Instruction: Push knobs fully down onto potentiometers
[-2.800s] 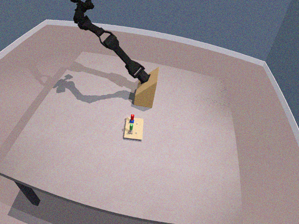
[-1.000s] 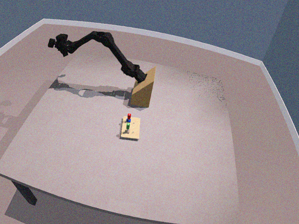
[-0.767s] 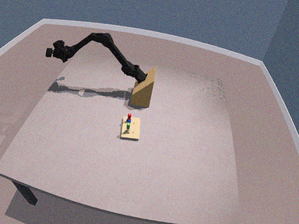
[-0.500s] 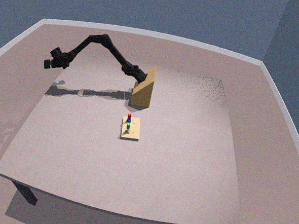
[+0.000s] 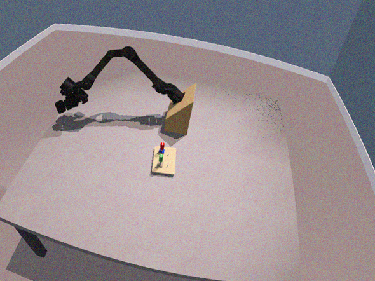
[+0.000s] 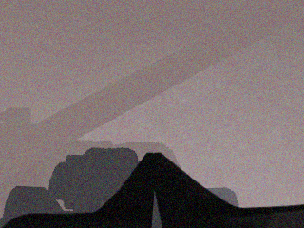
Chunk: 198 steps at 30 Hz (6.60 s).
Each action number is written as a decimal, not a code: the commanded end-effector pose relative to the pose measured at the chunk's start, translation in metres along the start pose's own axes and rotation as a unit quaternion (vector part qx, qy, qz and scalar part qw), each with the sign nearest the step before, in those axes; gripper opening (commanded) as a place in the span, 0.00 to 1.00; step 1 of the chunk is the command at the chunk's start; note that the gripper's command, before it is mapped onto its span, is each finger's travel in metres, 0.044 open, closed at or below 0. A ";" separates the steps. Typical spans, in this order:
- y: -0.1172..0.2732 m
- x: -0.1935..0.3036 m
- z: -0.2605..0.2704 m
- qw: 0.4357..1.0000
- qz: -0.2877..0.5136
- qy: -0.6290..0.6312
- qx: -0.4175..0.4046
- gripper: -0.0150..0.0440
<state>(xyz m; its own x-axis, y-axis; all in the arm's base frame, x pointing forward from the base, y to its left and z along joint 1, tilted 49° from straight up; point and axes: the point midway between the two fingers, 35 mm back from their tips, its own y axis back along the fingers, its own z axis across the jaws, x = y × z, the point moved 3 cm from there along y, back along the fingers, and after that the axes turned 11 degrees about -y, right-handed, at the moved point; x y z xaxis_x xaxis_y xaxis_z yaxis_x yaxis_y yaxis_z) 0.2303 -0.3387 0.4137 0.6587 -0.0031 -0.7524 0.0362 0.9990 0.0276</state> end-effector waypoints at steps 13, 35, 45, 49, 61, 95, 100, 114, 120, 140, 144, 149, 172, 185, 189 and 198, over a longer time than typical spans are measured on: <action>0.081 0.158 0.004 0.965 0.189 0.176 -0.040 0.25; 0.231 0.276 -0.047 0.816 0.337 0.452 -0.124 0.25; 0.300 0.301 -0.090 0.712 0.362 0.579 -0.165 0.25; 0.325 0.306 -0.110 0.665 0.361 0.628 -0.182 0.25; 0.386 0.306 -0.171 0.515 0.327 0.759 -0.227 0.25; 0.405 0.304 -0.223 0.390 0.268 0.844 -0.253 0.25; 0.401 0.308 -0.224 0.390 0.268 0.844 -0.253 0.25; 0.389 0.318 -0.228 0.391 0.268 0.844 -0.253 0.25; 0.389 0.318 -0.228 0.391 0.268 0.844 -0.253 0.25; 0.387 0.319 -0.229 0.391 0.267 0.844 -0.253 0.25; 0.387 0.320 -0.229 0.391 0.267 0.844 -0.253 0.25; 0.386 0.321 -0.229 0.391 0.267 0.844 -0.253 0.25; 0.386 0.320 -0.229 0.391 0.267 0.844 -0.253 0.25; 0.385 0.321 -0.230 0.391 0.267 0.844 -0.253 0.25; 0.384 0.322 -0.230 0.391 0.267 0.844 -0.253 0.25; 0.383 0.323 -0.230 0.391 0.267 0.844 -0.253 0.25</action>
<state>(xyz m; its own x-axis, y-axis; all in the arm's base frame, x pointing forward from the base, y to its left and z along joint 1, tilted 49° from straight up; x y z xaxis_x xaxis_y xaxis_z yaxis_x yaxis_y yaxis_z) 0.2832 0.0564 0.0313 -0.9777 -0.1826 -0.1039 -0.2046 0.7153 0.6682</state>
